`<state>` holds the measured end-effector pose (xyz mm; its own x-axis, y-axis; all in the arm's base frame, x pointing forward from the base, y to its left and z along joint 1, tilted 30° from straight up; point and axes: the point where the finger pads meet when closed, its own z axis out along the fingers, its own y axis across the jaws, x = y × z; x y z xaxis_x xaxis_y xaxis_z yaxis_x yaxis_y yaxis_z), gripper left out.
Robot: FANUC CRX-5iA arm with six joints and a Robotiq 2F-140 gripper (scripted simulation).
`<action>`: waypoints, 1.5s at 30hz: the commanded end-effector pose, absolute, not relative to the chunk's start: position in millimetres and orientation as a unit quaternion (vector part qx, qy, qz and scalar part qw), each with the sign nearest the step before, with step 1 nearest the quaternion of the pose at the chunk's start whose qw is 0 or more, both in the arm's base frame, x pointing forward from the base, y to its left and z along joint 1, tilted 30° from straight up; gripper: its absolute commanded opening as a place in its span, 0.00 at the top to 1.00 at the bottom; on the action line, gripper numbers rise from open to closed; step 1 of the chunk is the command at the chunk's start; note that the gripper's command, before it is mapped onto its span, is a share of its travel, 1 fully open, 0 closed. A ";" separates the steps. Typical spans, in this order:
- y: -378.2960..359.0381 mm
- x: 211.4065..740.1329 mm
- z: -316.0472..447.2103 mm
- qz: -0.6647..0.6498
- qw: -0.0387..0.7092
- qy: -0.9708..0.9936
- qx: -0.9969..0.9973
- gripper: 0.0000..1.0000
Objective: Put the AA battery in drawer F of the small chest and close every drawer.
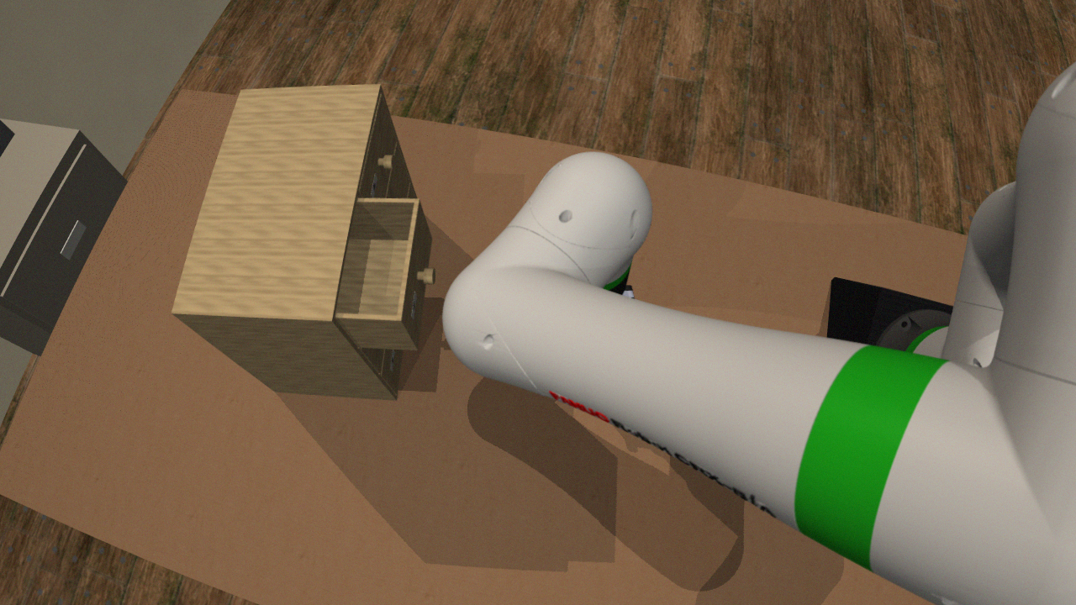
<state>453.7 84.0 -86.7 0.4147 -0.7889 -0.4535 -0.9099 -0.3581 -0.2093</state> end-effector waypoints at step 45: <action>63.3 453.7 -51.1 0.139 0.218 0.523 -0.812 0.94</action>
